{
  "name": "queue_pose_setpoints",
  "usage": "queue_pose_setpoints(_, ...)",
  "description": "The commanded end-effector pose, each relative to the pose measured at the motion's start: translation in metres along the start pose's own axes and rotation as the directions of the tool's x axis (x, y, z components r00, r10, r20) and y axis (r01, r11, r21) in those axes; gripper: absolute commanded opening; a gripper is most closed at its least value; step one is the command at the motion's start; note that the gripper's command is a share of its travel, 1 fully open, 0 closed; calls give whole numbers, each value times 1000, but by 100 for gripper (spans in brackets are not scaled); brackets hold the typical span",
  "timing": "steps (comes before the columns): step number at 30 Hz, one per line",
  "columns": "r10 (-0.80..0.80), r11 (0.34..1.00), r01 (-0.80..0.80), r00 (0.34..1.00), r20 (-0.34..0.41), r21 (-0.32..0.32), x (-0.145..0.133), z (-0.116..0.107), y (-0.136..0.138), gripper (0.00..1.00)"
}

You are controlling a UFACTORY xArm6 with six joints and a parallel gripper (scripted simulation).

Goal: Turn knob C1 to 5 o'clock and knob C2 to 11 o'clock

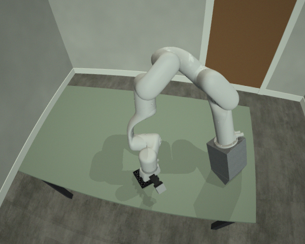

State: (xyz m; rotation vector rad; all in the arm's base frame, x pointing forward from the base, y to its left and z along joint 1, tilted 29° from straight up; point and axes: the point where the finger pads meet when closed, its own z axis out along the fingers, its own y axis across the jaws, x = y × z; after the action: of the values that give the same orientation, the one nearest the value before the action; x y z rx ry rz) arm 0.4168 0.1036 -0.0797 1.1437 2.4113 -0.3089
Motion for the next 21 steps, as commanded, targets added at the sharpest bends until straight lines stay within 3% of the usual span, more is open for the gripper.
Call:
queue_pose_setpoints(1,42,999,-42,999,1,-5,0,-1,1,8)
queue_pose_setpoints(21,137,991,-137,991,1,-5,0,-1,1,8)
